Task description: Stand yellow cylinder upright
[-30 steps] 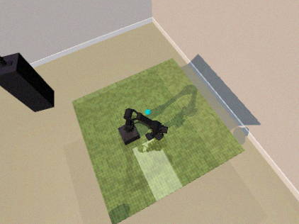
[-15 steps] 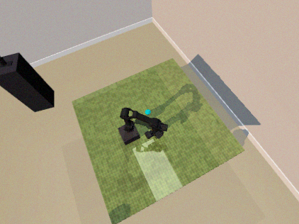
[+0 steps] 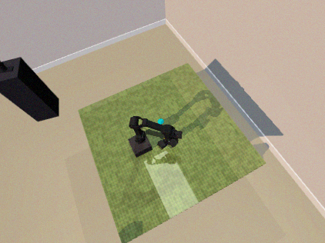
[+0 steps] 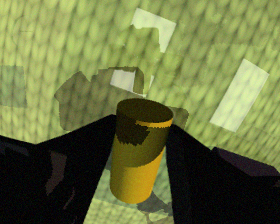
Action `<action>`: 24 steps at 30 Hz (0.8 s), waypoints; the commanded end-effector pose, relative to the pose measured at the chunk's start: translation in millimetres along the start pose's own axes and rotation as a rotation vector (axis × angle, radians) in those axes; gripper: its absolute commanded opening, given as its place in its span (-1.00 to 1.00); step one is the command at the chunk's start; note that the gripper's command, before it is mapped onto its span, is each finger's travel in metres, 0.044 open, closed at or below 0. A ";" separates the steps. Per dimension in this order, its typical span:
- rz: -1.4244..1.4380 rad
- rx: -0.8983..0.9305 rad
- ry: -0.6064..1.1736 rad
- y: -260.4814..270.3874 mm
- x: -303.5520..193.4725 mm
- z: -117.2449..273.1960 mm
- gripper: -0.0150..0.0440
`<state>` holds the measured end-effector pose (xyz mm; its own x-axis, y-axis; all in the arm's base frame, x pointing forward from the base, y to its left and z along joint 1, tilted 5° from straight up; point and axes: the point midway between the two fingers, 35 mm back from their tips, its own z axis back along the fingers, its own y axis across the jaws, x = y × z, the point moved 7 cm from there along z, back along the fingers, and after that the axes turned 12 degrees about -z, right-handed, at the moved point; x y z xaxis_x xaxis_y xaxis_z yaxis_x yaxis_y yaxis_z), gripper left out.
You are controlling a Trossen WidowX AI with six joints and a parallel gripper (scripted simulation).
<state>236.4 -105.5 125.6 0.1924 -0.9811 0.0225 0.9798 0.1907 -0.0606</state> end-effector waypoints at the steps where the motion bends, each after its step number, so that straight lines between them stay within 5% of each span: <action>1: 0.090 0.005 0.001 7.0 -7.5 2.1 -0.14; 24: 0.688 0.017 0.002 41.3 -64.5 8.9 -0.14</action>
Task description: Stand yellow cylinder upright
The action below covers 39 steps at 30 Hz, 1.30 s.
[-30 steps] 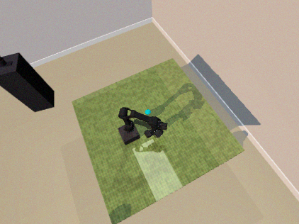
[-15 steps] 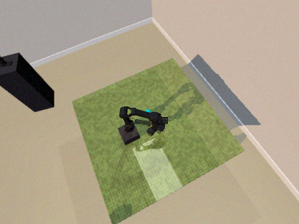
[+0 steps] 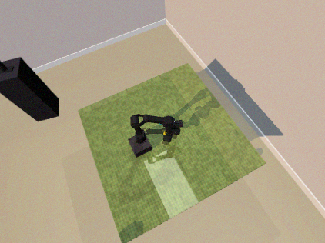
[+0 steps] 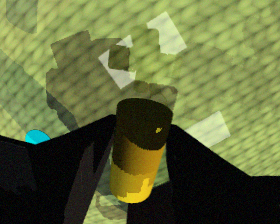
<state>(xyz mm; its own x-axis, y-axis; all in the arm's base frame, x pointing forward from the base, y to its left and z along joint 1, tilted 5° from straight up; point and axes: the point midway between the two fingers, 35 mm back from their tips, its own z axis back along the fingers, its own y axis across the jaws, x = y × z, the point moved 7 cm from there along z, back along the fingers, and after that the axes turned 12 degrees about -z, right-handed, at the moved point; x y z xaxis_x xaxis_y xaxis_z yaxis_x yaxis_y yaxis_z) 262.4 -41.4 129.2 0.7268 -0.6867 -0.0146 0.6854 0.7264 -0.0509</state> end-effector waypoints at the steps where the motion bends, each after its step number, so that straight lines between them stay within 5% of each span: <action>1: 0.093 0.005 -0.001 9.6 -4.7 1.9 -0.14; 39: 1.081 0.018 0.001 91.8 -82.4 10.4 -0.14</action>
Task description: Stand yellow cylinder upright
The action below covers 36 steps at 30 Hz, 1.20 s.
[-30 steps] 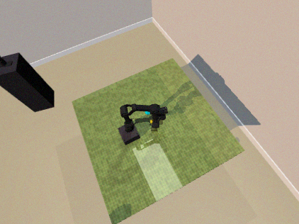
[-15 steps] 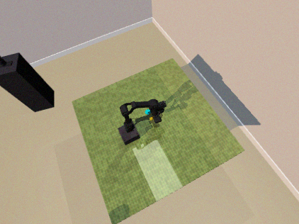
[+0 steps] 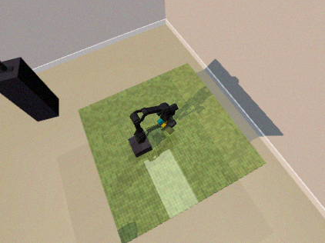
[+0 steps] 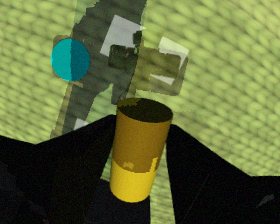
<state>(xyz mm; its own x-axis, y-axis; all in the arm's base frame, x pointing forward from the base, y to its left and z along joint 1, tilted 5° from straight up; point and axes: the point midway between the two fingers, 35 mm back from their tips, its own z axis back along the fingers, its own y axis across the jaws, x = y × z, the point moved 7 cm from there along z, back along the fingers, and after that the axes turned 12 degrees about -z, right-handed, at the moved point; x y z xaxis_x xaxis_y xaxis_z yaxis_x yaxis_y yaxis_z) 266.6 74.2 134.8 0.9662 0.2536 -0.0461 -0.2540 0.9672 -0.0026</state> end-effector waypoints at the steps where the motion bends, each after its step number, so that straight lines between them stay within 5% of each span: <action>1: 0.093 0.004 -0.002 11.0 1.3 1.6 -0.14; 36: 0.912 0.014 0.004 107.5 -12.2 5.6 -0.14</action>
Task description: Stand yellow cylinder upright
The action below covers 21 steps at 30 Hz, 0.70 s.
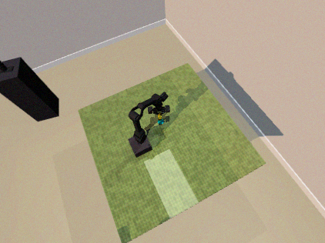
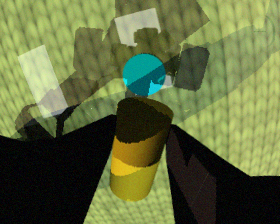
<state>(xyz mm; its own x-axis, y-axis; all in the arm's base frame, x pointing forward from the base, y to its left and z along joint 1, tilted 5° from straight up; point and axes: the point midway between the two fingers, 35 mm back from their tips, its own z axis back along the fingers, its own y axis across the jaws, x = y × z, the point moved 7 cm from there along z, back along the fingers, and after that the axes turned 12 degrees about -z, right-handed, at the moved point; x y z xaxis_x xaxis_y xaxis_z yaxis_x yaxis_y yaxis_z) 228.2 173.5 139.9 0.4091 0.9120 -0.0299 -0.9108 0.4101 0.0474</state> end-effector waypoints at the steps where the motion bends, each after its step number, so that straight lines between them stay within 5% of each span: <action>1: 0.019 0.002 -0.003 1.0 1.3 0.6 -0.14; 21: -0.041 0.063 -0.135 -10.0 3.2 -18.7 -0.14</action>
<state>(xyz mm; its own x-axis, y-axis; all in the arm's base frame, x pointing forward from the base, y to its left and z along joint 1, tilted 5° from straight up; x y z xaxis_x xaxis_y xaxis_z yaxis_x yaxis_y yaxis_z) 236.2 172.9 123.1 0.4449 0.8916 0.0839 -0.8939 0.4364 0.1021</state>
